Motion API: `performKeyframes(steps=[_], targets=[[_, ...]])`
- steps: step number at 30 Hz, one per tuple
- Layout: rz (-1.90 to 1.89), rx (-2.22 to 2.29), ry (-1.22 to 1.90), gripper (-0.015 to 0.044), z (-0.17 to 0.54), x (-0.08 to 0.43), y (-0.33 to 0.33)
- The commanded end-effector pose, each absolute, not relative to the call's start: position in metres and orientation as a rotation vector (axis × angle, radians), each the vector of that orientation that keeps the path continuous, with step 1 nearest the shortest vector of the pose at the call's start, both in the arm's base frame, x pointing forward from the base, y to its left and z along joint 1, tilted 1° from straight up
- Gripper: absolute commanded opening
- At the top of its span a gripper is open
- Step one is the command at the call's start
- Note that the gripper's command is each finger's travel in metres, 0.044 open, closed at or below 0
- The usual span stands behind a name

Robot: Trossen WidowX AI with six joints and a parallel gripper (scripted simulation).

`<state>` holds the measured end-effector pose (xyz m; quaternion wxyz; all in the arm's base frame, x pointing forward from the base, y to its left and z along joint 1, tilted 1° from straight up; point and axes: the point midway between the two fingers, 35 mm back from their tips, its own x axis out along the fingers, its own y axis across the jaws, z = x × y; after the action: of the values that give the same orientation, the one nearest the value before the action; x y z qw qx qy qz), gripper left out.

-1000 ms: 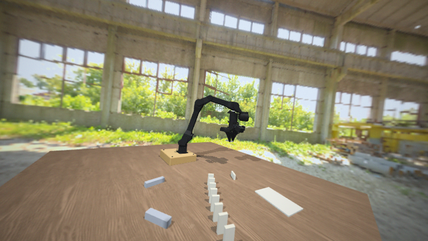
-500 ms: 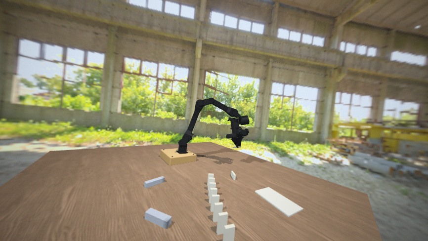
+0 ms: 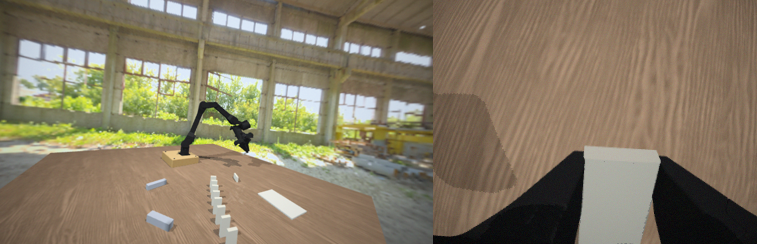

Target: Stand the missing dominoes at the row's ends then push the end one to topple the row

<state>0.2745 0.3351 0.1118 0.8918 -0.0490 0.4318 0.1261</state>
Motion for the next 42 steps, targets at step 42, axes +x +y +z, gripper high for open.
performKeyframes(steps=[42], targets=[[0.166, -0.076, 0.119, 0.0107, 0.124, 0.236, 0.340]])
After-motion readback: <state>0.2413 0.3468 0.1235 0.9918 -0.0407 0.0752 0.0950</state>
